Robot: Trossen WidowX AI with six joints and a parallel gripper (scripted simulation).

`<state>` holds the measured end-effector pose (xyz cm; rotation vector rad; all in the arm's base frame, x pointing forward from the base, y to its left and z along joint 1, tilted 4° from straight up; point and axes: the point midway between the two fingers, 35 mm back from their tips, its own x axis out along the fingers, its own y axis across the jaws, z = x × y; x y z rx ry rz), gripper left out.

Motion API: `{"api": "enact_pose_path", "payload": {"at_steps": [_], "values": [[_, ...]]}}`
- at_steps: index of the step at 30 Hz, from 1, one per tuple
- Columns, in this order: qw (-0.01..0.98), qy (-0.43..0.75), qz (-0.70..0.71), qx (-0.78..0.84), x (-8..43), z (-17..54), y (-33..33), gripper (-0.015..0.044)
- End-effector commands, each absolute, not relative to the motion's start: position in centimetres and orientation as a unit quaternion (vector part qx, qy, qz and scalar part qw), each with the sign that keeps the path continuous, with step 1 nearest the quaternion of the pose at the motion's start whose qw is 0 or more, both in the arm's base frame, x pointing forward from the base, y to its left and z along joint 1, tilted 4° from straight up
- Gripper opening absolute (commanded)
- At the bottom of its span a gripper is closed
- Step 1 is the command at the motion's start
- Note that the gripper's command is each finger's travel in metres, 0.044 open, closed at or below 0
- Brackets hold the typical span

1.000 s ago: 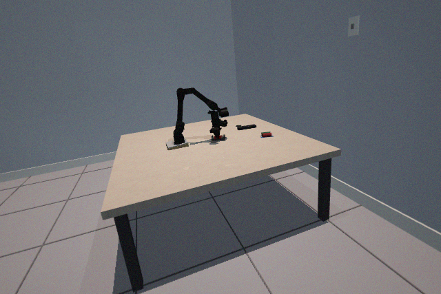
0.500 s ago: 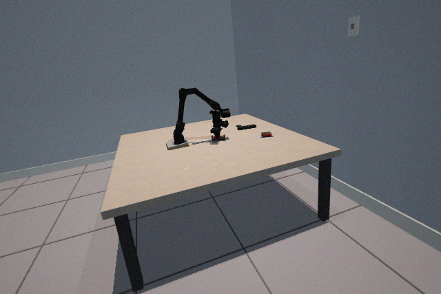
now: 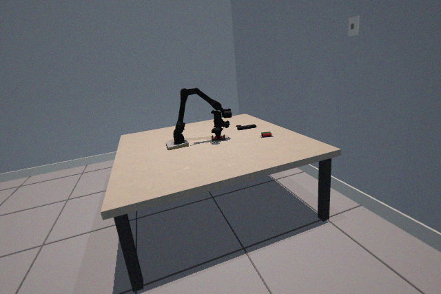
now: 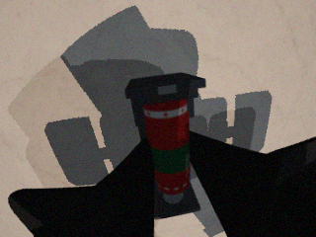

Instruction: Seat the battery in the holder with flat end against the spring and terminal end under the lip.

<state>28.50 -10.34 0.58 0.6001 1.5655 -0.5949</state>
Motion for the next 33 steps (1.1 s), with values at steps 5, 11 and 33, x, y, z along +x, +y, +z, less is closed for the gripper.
{"api": "enact_pose_path", "payload": {"at_steps": [5, 11, 33], "values": [[0.630, 0.684, -0.258, 0.261, 28.8, 0.6, -10.5, 0.0088], [0.630, 0.684, -0.259, 0.261, 28.8, 0.5, -10.5, 0.0088], [0.629, 0.684, -0.260, 0.262, 28.8, 2.0, -10.5, 0.0190]]}}
